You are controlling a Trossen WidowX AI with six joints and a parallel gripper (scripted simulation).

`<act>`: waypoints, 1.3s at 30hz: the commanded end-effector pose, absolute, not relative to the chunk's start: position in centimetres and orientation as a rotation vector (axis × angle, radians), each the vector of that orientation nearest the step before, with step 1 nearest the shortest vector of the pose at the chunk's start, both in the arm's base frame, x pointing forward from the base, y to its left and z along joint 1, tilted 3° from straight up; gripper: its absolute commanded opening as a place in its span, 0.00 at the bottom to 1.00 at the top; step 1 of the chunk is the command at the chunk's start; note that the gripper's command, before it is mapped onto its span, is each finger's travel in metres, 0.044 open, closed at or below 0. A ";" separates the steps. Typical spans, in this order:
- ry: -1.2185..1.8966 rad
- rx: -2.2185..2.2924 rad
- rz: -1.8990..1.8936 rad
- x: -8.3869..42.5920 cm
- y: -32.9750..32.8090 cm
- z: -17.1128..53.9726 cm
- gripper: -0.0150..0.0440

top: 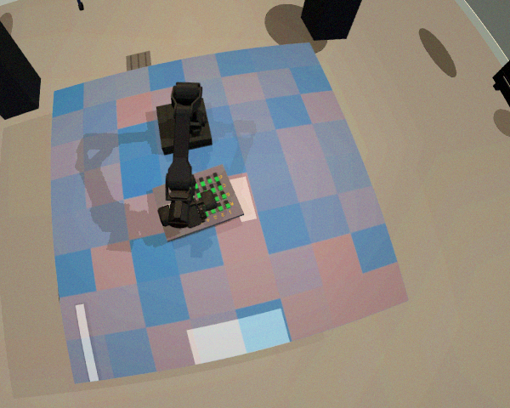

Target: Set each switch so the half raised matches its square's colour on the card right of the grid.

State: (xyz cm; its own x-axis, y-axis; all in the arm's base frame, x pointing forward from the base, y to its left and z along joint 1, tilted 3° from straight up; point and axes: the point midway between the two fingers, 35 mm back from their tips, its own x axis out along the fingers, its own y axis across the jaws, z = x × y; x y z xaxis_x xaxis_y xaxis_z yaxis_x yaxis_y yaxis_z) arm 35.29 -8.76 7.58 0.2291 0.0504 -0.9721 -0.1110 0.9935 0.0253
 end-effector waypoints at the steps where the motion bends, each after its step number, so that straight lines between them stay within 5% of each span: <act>1: 1.337 -0.050 0.105 35.3 -8.8 7.4 0.25; 24: 1.333 -0.053 0.111 35.3 -8.8 7.6 0.25; 29: 1.313 -0.049 0.105 33.6 -9.1 13.4 0.25; 39: 1.316 -0.049 0.105 29.8 -9.5 12.4 0.25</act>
State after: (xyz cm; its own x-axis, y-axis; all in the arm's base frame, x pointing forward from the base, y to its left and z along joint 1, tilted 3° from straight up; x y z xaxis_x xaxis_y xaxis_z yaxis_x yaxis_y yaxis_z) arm 30.91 -9.45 12.86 0.2491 0.0456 -0.9674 -0.1006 0.9947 0.0210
